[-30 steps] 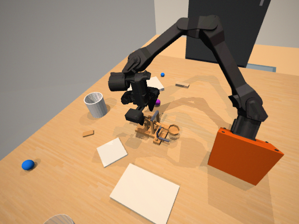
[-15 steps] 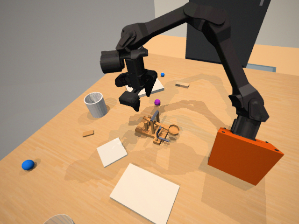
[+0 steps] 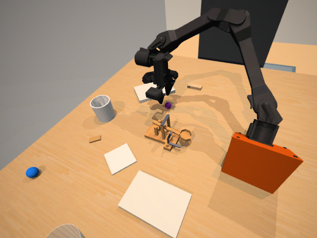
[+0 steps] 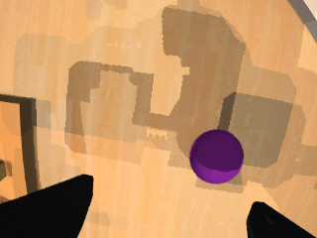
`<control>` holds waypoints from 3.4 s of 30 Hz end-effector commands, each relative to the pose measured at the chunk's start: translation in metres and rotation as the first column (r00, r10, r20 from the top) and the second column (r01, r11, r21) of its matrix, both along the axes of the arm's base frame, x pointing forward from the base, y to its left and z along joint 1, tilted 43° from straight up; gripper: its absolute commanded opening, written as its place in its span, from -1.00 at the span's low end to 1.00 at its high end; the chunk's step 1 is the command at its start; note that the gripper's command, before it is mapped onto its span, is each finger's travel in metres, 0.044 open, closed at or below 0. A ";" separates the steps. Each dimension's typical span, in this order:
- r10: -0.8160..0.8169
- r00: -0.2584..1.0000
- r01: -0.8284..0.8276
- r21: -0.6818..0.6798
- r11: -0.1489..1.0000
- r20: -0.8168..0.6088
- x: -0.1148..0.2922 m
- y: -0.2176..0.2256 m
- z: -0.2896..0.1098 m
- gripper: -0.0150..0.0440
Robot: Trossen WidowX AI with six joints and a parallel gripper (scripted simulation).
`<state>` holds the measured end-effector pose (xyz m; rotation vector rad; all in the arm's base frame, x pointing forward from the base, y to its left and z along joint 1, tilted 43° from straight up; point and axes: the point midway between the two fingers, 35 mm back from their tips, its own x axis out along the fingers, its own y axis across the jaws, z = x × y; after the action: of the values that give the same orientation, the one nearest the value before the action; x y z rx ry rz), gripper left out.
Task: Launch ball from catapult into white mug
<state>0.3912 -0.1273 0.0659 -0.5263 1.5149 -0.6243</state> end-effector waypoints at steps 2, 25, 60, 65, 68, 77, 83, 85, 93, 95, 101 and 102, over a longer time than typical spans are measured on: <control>0.019 1.000 -0.020 -0.015 1.000 -0.006 -0.003 -0.022 0.007 0.53; 0.019 1.000 -0.019 -0.016 1.000 -0.006 -0.005 -0.045 -0.013 0.53; 0.043 0.998 -0.043 0.005 0.999 0.054 0.009 -0.044 -0.019 -0.49; 0.038 0.998 -0.038 0.007 0.999 0.043 0.010 -0.031 -0.006 -0.49; 0.033 0.999 -0.033 0.007 0.999 0.033 0.009 -0.018 0.006 -0.49; 0.021 1.000 -0.021 -0.008 1.000 -0.001 0.002 0.022 0.051 -0.49; 0.019 1.000 -0.019 -0.011 1.000 -0.008 -0.001 0.029 0.057 -0.49; 0.013 1.000 -0.013 -0.001 1.000 -0.019 -0.005 0.035 0.049 -0.49; -0.031 0.996 0.034 0.037 0.999 -0.089 -0.033 0.069 0.003 -0.49; -0.043 0.993 0.047 0.041 0.998 -0.107 -0.042 0.076 -0.007 -0.49; -0.083 0.983 0.091 0.042 0.995 -0.164 -0.070 0.096 -0.035 -0.49; -0.090 0.981 0.098 0.041 0.994 -0.173 -0.075 0.098 -0.039 -0.49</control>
<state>0.3307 -0.0394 0.0395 -0.4878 1.6893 -0.6187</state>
